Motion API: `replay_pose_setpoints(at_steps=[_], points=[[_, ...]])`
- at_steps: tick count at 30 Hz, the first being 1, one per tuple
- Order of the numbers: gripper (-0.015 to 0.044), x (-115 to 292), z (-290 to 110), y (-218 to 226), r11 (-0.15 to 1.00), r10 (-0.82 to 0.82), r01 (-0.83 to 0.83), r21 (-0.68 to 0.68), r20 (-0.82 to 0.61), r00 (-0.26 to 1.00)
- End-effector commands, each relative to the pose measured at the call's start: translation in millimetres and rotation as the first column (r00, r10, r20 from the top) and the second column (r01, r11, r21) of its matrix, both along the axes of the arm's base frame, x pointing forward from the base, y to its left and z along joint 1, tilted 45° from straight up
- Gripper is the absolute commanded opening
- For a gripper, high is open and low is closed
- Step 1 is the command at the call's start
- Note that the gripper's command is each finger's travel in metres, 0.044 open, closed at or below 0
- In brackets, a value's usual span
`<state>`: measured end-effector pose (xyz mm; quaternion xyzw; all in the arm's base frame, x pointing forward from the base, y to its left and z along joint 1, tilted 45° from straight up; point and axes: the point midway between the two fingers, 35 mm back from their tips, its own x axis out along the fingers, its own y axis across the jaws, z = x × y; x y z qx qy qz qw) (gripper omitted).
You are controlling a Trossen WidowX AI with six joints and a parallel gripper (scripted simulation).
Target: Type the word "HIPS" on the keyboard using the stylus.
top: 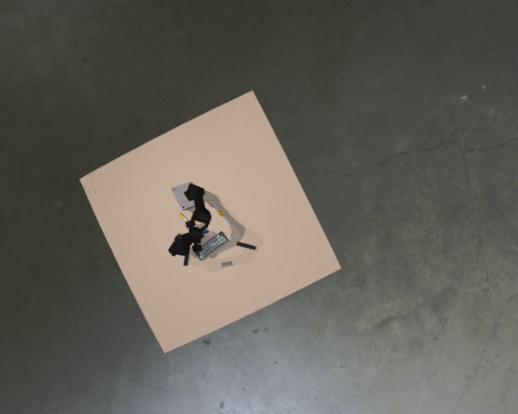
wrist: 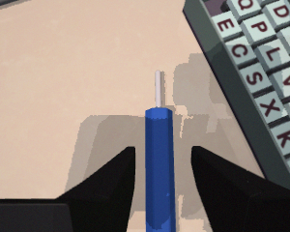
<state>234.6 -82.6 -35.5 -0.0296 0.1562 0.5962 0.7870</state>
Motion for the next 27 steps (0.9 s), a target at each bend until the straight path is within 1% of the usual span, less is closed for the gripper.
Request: replay_pose_setpoints(at_steps=[1,27], points=[[0.015,0.0,-2.0,3.6,1.0,0.0,0.0,0.005,-0.006,1.0],[0.015,1.6,-12.8,14.4,1.0,0.0,0.0,0.006,-0.005,1.0]])
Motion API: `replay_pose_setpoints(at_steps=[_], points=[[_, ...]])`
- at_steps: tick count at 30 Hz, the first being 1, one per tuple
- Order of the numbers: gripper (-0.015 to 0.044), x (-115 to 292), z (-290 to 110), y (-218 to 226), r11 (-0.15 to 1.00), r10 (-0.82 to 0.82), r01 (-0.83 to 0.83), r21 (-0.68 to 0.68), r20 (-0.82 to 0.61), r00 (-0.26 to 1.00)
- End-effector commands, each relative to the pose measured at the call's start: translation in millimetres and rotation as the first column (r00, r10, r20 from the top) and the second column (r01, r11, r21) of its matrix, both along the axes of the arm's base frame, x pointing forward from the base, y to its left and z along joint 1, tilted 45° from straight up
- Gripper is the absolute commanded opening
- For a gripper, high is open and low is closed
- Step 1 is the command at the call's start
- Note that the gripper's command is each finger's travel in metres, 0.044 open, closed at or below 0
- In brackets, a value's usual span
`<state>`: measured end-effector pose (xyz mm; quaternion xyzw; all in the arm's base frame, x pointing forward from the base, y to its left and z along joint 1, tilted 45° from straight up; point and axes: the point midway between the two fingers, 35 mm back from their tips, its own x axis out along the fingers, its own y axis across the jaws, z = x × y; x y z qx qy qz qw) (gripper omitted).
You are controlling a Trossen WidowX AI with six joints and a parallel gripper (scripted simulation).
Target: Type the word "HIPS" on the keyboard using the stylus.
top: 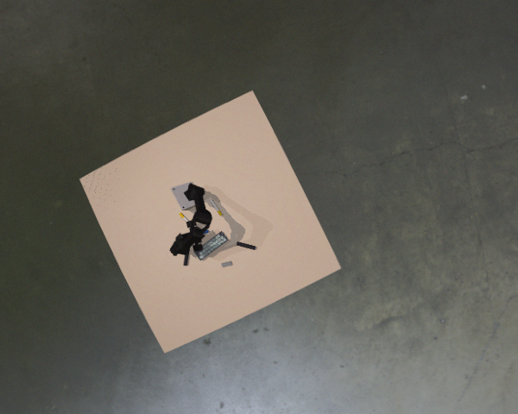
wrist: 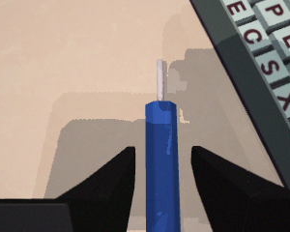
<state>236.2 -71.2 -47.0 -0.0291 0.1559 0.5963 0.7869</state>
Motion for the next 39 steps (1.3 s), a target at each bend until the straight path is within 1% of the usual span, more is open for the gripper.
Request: replay_pose_setpoints(at_steps=[1,4,9,12,20,28,35,39], points=[[0.015,0.0,-1.5,3.1,1.0,0.0,0.0,0.005,-0.005,1.0],[0.015,0.0,-1.5,3.1,1.0,0.0,0.0,0.005,-0.005,1.0],[0.0019,-0.1,-0.9,1.3,1.0,0.001,-0.001,0.001,-0.001,1.0],[0.0,-0.1,-0.9,1.3,1.0,0.001,-0.001,0.001,-0.001,1.0],[0.0,-0.2,1.7,-1.5,1.0,0.001,-0.001,0.001,-0.001,1.0],[0.0,-5.3,33.7,-32.6,1.0,0.002,-0.002,0.0,-0.004,1.0],[0.0,-4.6,32.2,-30.8,1.0,0.001,-0.001,-0.001,-0.009,1.0],[0.0,-2.8,34.7,-24.3,0.992,0.098,-0.101,-0.071,-0.051,0.994]])
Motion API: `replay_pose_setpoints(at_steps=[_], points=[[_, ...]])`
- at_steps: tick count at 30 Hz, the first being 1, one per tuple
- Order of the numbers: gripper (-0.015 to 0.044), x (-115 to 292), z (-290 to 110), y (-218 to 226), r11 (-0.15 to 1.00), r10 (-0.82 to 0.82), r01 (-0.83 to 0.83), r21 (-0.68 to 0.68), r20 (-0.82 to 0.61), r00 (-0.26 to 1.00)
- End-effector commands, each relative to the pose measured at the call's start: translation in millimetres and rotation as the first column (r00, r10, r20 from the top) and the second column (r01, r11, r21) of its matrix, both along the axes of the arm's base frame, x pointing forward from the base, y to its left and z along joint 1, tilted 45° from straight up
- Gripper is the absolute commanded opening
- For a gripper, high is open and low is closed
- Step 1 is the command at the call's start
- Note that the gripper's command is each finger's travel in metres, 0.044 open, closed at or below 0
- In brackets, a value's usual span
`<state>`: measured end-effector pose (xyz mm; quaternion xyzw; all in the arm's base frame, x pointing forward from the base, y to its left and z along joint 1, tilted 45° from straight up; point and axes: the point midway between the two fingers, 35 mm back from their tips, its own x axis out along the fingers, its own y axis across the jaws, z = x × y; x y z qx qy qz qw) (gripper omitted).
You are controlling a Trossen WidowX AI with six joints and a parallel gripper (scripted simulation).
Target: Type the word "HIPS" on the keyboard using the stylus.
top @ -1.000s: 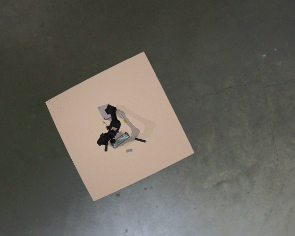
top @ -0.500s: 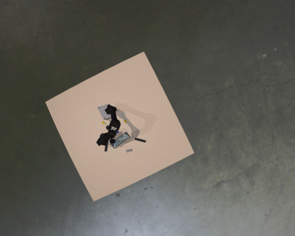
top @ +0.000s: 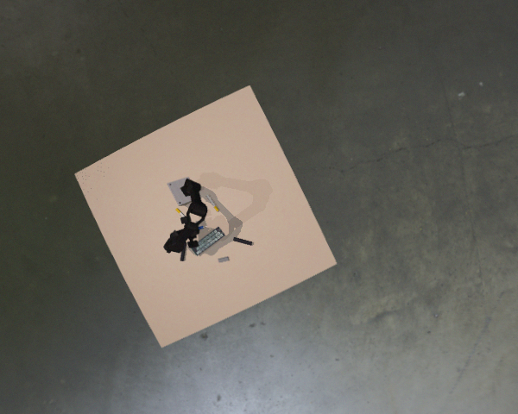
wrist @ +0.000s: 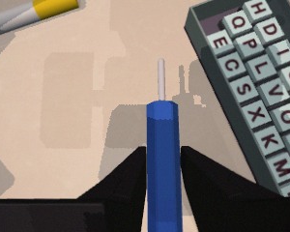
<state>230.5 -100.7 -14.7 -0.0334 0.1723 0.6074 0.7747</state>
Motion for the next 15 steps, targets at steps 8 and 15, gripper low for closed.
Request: replay_pose_setpoints(at_steps=[8,15], points=[[0.0,9.8,8.3,15.2,0.929,0.251,-0.276,-0.246,-0.13,0.959],[0.0,20.3,16.7,19.3,0.807,0.339,-0.405,-0.43,-0.225,0.914]])
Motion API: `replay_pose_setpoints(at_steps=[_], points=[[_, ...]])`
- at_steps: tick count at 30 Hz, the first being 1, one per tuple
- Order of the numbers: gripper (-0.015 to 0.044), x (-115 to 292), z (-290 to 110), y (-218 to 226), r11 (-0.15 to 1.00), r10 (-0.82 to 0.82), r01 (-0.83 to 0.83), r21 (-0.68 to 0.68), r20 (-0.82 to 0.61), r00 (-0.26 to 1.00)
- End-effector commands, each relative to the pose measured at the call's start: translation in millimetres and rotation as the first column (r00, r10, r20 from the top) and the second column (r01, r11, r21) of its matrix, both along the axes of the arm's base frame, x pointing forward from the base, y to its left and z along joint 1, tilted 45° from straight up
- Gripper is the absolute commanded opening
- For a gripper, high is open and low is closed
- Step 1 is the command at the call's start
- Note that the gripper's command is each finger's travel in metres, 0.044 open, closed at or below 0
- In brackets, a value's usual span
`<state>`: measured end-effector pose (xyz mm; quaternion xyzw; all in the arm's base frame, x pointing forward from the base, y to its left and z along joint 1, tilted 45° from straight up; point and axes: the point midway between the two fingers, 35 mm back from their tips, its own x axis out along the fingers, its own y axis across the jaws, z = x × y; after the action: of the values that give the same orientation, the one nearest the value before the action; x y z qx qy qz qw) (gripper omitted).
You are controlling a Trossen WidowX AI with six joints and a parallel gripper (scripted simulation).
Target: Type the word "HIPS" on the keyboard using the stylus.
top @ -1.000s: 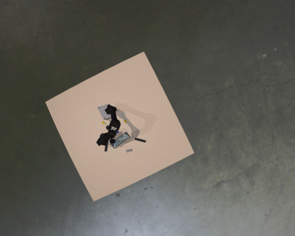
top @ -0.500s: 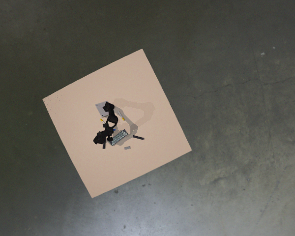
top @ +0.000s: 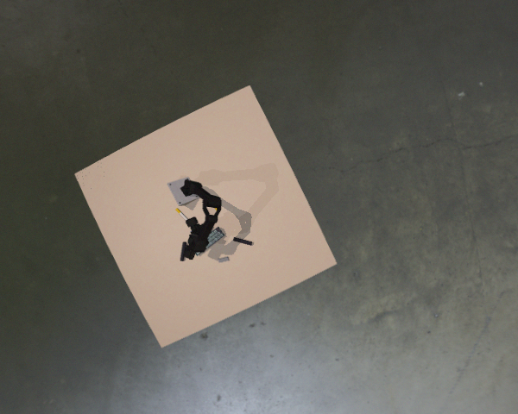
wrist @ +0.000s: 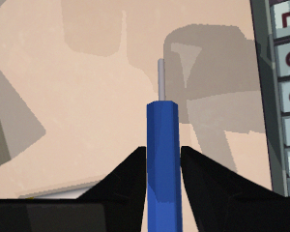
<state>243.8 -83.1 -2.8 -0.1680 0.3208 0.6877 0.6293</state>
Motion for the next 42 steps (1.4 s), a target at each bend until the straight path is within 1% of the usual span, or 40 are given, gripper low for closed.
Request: replay_pose_setpoints(at_steps=[1,7,13,18,24,29,31,38,42], points=[[0.0,8.8,6.5,2.1,0.986,0.078,-0.079,-0.145,-0.016,0.997],[0.0,22.5,19.1,3.7,0.926,0.148,-0.151,-0.346,-0.035,0.988],[0.0,40.2,37.6,5.3,0.824,0.183,-0.171,-0.541,-0.032,0.983],[0.0,56.6,58.0,8.7,0.716,0.192,-0.139,-0.684,0.001,0.981],[0.0,76.6,88.8,16.1,0.576,0.191,-0.044,-0.817,0.082,0.978],[0.0,91.6,119.7,25.5,0.461,0.186,0.079,-0.884,0.183,0.965],[0.0,95.1,128.6,28.5,0.433,0.185,0.117,-0.894,0.215,0.959],[0.0,95.7,129.0,29.7,0.429,0.184,0.122,-0.895,0.219,0.958],[0.0,97.6,118.4,40.4,0.43,0.184,0.122,-0.895,0.219,0.958]])
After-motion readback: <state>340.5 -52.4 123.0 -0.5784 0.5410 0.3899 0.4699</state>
